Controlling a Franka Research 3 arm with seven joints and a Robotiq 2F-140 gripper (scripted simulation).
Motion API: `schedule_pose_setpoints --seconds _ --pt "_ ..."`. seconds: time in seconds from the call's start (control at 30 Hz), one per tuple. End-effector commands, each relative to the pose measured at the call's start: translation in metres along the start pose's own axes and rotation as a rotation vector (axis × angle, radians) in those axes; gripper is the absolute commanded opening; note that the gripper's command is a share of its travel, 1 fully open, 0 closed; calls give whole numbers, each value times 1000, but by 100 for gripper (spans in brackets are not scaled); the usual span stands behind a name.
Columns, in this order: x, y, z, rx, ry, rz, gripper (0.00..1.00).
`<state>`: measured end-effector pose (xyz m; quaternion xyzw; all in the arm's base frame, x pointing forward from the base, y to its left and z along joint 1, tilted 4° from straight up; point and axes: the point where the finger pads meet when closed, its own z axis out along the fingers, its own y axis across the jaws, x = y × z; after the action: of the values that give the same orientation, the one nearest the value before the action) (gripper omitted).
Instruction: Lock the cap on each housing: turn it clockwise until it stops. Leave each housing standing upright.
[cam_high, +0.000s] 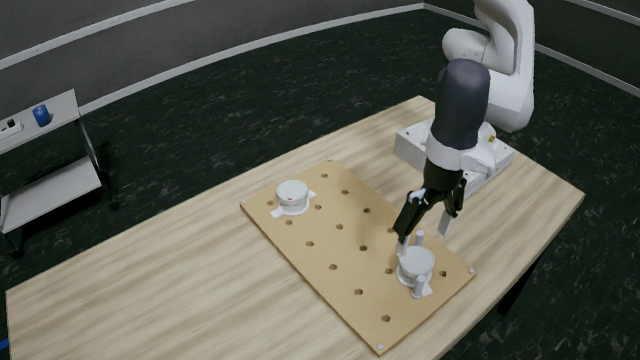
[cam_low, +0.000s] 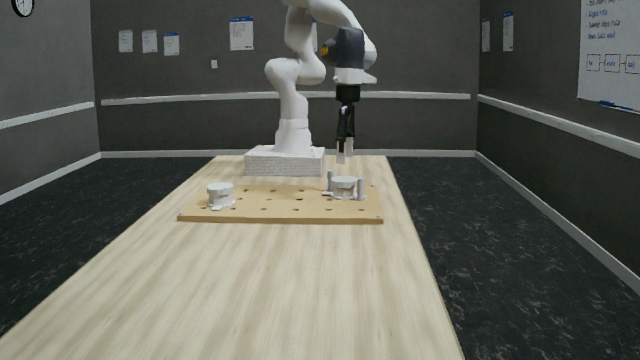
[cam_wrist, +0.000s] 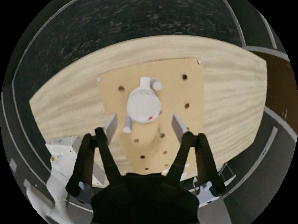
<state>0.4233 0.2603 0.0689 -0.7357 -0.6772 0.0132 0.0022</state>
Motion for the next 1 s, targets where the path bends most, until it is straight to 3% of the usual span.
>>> schedule_pose_setpoints --seconds 0.0,0.97 --pt "0 1 -1 35 51 -272 78" --pt "0 1 1 36 53 -296 78"
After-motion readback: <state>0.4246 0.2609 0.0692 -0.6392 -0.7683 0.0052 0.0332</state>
